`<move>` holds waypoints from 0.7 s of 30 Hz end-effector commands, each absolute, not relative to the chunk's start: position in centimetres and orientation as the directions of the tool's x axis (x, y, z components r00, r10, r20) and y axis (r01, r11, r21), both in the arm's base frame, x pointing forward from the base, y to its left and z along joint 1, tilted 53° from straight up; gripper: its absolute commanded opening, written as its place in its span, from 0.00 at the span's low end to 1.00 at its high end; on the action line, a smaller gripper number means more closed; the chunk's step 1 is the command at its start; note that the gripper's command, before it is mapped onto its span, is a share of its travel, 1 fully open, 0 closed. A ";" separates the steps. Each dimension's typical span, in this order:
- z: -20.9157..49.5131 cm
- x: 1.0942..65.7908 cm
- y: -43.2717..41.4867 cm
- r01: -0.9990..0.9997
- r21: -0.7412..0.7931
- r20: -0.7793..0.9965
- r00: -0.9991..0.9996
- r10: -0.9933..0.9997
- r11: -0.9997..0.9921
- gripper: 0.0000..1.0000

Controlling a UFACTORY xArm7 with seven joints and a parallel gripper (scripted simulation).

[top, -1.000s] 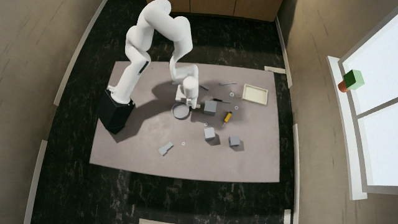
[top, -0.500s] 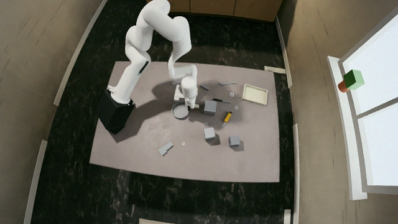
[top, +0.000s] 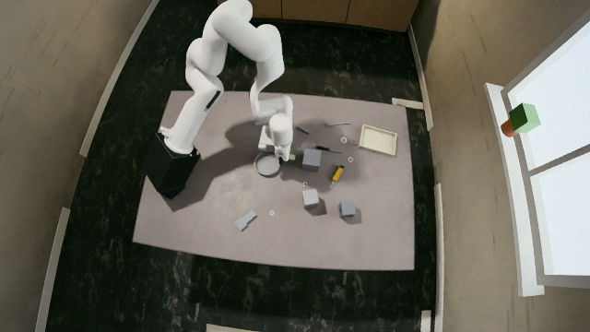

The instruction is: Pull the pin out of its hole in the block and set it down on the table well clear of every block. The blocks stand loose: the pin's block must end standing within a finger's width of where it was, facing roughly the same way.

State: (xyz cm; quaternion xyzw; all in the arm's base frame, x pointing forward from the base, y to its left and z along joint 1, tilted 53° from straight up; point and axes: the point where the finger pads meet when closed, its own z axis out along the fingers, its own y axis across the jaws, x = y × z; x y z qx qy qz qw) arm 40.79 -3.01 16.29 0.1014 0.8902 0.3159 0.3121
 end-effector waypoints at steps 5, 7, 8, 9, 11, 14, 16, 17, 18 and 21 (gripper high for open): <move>16.4 40.8 -2.8 -0.021 0.629 -0.486 -0.791 0.372 0.777 0.00; 16.4 40.7 -2.5 -0.026 0.633 -0.479 -0.798 0.365 0.774 0.00; 16.4 40.7 -2.3 -0.028 0.635 -0.475 -0.803 0.361 0.772 0.00; 16.4 40.7 -2.1 -0.031 0.637 -0.471 -0.807 0.357 0.771 0.00; 16.4 40.6 -1.8 -0.035 0.640 -0.463 -0.815 0.349 0.767 0.00; 16.4 40.5 -1.4 -0.039 0.644 -0.454 -0.824 0.340 0.764 0.00; 16.4 40.5 -1.4 -0.039 0.644 -0.454 -0.824 0.340 0.764 0.00; 16.4 40.5 -1.4 -0.040 0.645 -0.452 -0.825 0.338 0.764 0.00; 16.4 40.5 -1.3 -0.040 0.645 -0.451 -0.826 0.337 0.763 0.00; 16.4 40.5 -1.3 -0.041 0.645 -0.450 -0.827 0.337 0.763 0.00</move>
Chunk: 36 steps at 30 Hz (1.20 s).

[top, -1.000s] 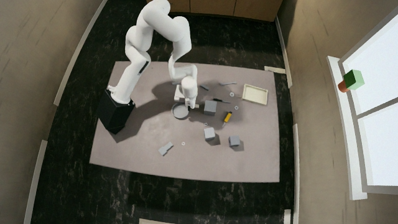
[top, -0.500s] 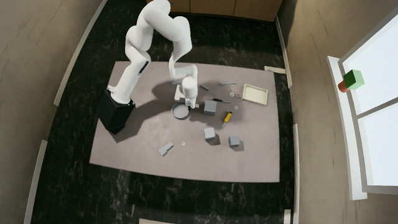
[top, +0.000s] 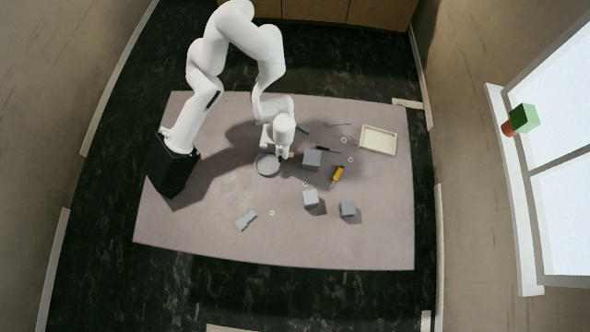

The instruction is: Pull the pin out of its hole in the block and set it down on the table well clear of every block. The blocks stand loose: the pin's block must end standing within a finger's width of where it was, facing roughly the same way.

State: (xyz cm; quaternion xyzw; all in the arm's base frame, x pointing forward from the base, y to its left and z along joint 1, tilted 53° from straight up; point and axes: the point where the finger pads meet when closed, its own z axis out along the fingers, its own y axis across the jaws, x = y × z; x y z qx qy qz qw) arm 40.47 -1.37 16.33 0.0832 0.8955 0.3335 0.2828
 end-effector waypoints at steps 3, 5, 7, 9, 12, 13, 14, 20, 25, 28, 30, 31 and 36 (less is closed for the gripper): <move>16.4 40.5 -1.3 -0.041 0.645 -0.450 -0.827 0.337 0.763 0.00; 16.4 40.4 -1.3 -0.040 0.642 -0.450 -0.828 0.334 0.765 0.00; 16.4 40.4 -1.4 -0.039 0.637 -0.450 -0.830 0.330 0.770 0.00; 16.4 40.3 -1.4 -0.038 0.632 -0.450 -0.831 0.327 0.774 0.00; 16.4 40.3 -1.4 -0.038 0.631 -0.450 -0.832 0.326 0.775 0.00; 16.4 40.3 -1.4 -0.038 0.631 -0.450 -0.832 0.326 0.775 0.00; 16.4 40.3 -1.4 -0.038 0.631 -0.450 -0.832 0.326 0.775 0.00; 16.4 40.3 -1.7 -0.033 0.629 -0.449 -0.830 0.329 0.776 0.00; 16.5 40.3 -2.1 -0.025 0.627 -0.449 -0.829 0.334 0.779 0.00; 16.5 40.3 -2.1 -0.025 0.627 -0.449 -0.829 0.334 0.779 0.00; 16.5 40.3 -2.1 -0.025 0.627 -0.449 -0.829 0.334 0.779 0.00; 16.5 40.3 -2.1 -0.025 0.627 -0.449 -0.829 0.334 0.779 0.00; 16.5 40.2 -2.5 -0.023 0.627 -0.449 -0.827 0.337 0.779 0.00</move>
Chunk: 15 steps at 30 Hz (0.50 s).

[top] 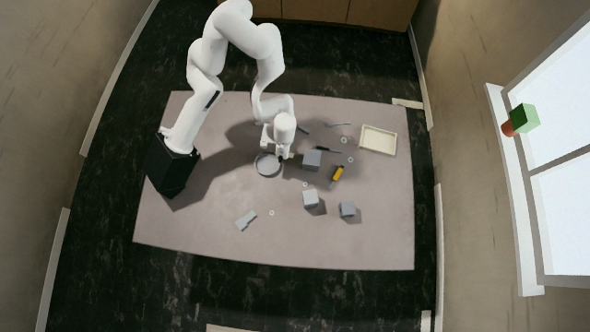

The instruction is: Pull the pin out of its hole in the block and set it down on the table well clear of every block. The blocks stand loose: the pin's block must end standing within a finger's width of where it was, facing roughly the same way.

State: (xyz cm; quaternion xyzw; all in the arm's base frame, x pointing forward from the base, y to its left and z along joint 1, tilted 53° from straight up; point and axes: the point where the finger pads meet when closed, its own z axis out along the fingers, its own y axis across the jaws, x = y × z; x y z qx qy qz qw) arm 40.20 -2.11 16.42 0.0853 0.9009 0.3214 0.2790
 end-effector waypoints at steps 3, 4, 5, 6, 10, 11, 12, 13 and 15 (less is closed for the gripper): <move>16.6 40.2 -2.8 -0.021 0.626 -0.449 -0.827 0.338 0.779 0.00; 16.6 40.2 -2.8 -0.021 0.626 -0.449 -0.827 0.339 0.779 0.00; 16.6 40.2 -2.8 -0.021 0.626 -0.449 -0.827 0.339 0.779 0.00; 16.6 40.2 -2.8 -0.021 0.626 -0.449 -0.827 0.339 0.779 0.00; 16.6 40.2 -2.8 -0.021 0.626 -0.449 -0.827 0.339 0.779 0.00; 16.6 40.2 -2.9 -0.021 0.626 -0.449 -0.827 0.339 0.779 0.00; 16.6 40.2 -2.9 -0.021 0.626 -0.449 -0.827 0.339 0.779 0.00; 16.6 40.2 -3.0 -0.021 0.626 -0.449 -0.827 0.339 0.779 0.00; 16.7 40.2 -3.2 -0.021 0.626 -0.449 -0.827 0.339 0.779 0.00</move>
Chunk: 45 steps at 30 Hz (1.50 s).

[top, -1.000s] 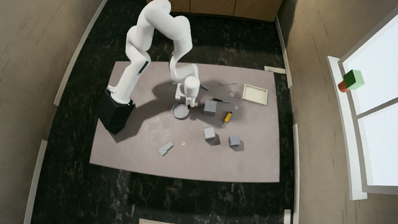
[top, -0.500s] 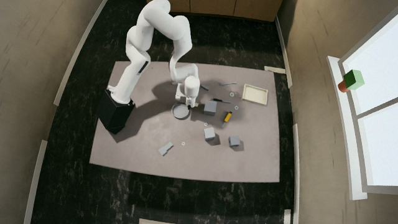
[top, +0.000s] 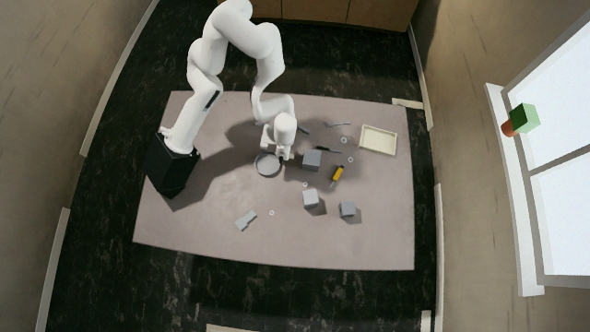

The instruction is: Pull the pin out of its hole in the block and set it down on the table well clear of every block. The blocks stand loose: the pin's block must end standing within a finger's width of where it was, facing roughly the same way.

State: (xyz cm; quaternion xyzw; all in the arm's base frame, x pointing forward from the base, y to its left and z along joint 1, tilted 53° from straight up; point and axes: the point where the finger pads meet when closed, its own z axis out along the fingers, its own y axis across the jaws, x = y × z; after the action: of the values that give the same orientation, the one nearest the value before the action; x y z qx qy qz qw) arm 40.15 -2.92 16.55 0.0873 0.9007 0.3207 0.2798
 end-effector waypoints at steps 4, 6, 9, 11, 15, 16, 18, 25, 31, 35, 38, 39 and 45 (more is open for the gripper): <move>16.7 40.2 -3.3 -0.021 0.626 -0.449 -0.827 0.339 0.779 0.00; 16.7 40.2 -3.3 -0.021 0.626 -0.449 -0.827 0.339 0.779 0.00; 16.6 40.2 -3.4 -0.021 0.627 -0.449 -0.827 0.339 0.779 0.00; 16.6 40.2 -3.4 -0.021 0.627 -0.449 -0.827 0.339 0.779 0.00; 16.4 40.2 -3.7 -0.022 0.627 -0.450 -0.827 0.339 0.779 0.00; 16.3 40.2 -3.8 -0.023 0.627 -0.450 -0.826 0.338 0.778 0.00; 16.0 40.2 -4.0 -0.024 0.628 -0.451 -0.826 0.338 0.778 0.00; 15.6 40.2 -4.6 -0.027 0.627 -0.453 -0.825 0.337 0.778 0.00; 15.5 40.2 -4.6 -0.027 0.627 -0.453 -0.825 0.337 0.778 0.00; 15.5 40.2 -4.6 -0.027 0.627 -0.453 -0.825 0.337 0.778 0.00; 15.3 40.2 -4.8 -0.028 0.627 -0.454 -0.826 0.336 0.778 0.00; 15.2 40.2 -4.9 -0.029 0.627 -0.454 -0.826 0.335 0.778 0.00; 14.7 40.3 -5.5 -0.033 0.626 -0.457 -0.826 0.332 0.779 0.00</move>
State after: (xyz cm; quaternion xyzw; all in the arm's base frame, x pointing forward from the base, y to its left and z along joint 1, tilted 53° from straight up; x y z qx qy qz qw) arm 40.22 -5.23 14.79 0.0830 0.9001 0.3215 0.2821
